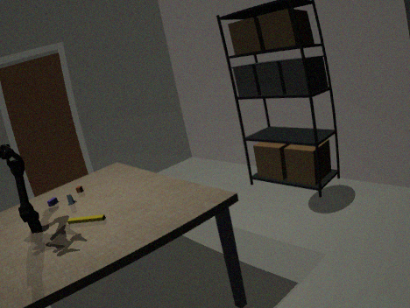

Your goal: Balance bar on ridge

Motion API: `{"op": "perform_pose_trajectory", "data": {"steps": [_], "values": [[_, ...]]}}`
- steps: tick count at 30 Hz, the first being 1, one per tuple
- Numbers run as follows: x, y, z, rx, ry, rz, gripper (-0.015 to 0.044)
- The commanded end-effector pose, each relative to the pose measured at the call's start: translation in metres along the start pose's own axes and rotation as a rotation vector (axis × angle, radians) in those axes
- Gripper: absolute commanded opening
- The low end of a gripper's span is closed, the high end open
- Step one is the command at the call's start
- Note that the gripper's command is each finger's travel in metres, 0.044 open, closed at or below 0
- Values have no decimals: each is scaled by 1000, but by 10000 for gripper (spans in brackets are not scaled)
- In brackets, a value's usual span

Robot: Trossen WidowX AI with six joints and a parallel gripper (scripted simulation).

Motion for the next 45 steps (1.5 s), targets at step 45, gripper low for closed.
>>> {"op": "perform_pose_trajectory", "data": {"steps": [45], "values": [[118,147,-66,-347,-696,-309,315]]}}
Point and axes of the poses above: the point midway between the two fingers, 35 mm back from their tips, its own y axis out along the fingers, its own z axis across the jaws, x = y × z, the point moved 6 cm from there along -y, back along the fingers, and after that the axes turned 13 degrees about y, right-handed, at the moved point
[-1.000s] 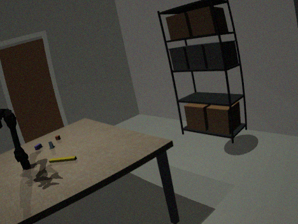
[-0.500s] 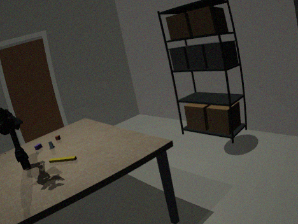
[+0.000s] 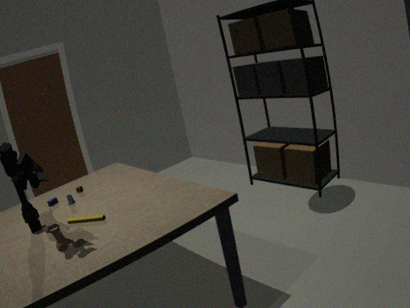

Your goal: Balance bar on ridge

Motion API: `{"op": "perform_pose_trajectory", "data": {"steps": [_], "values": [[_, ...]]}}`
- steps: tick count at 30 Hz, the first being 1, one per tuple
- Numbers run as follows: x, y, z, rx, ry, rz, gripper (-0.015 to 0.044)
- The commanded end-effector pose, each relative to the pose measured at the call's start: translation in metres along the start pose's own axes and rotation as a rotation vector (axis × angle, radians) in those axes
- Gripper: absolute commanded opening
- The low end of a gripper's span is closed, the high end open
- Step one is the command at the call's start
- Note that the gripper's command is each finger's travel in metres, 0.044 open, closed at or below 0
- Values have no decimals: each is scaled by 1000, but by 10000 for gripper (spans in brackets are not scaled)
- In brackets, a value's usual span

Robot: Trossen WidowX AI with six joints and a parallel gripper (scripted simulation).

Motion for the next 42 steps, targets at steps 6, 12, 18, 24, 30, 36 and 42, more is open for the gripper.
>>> {"op": "perform_pose_trajectory", "data": {"steps": [6,12,18,24,30,36,42], "values": [[-1,37,-29,-138,-189,-55,315],[-3,61,-54,-249,-340,-82,315],[-6,82,-81,-370,-503,-95,315],[-10,100,-110,-498,-677,-94,315],[-15,114,-141,-630,-857,-75,315],[-19,124,-172,-767,-1044,-39,315],[-24,131,-203,-913,-1243,13,315]]}}
Point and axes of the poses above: the point midway between the two fingers, 35 mm back from their tips, its own y axis out along the fingers, its own z axis across the jaws, x = y × z, the point moved 6 cm from there along -y, back along the fingers, and after that the axes turned 13 degrees about y, right-handed, at the moved point
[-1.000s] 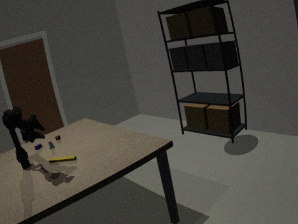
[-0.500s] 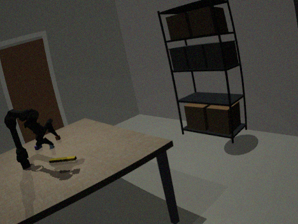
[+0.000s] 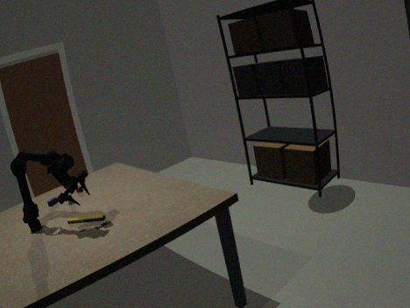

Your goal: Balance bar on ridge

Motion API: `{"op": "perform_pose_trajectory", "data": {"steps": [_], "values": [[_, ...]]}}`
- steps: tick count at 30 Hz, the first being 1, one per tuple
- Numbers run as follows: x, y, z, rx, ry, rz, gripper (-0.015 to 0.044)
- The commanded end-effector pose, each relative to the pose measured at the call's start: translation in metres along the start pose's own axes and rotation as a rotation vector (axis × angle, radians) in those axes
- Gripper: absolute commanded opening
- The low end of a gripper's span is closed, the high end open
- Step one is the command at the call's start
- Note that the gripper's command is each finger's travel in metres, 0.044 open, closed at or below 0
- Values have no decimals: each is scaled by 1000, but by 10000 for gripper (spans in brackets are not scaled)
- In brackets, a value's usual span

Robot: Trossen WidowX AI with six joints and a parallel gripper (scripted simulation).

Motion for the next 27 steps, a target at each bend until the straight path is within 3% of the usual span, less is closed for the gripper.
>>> {"op": "perform_pose_trajectory", "data": {"steps": [1,19,27], "values": [[-14,10,2,-65,-129,18,315],[-91,57,-1,-397,-839,192,315],[-93,65,-4,-409,-866,201,315]]}}
Point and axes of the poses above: the point midway between the two fingers, 35 mm back from their tips, its own y axis out along the fingers, its own z axis across the jaws, x = y × z, the point moved 6 cm from there along -y, back along the fingers, and after that the axes turned 13 degrees about y, right-handed, at the moved point
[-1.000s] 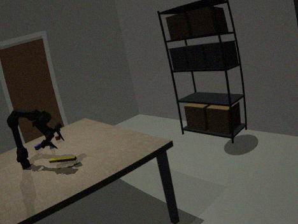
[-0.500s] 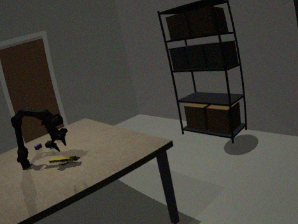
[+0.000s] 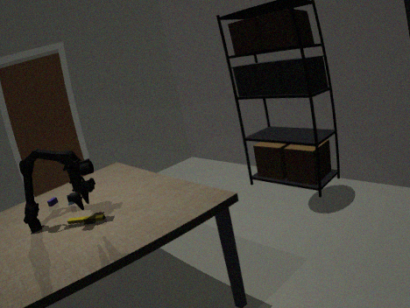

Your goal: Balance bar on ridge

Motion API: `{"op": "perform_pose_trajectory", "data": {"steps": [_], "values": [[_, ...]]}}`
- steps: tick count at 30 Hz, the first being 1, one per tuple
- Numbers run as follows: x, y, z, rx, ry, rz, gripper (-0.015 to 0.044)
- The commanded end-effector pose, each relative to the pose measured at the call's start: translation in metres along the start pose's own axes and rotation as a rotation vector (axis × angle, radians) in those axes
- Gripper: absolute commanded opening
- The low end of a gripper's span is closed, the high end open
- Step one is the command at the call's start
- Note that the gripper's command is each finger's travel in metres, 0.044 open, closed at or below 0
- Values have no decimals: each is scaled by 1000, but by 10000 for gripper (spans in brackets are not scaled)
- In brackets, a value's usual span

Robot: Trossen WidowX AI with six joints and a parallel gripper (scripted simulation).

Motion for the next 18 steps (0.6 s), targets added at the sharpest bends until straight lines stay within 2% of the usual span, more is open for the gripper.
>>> {"op": "perform_pose_trajectory", "data": {"steps": [1,7,18], "values": [[1,10,0,-5,-9,0,315],[0,42,-1,-5,-9,0,315],[0,53,-1,-5,-9,0,315]]}}
Point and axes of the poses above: the point midway between the two fingers, 35 mm back from their tips, its own y axis out along the fingers, its own z axis across the jaws, x = y × z, the point moved 6 cm from there along -y, back along the fingers, and after that the axes turned 13 degrees about y, right-handed, at the moved point
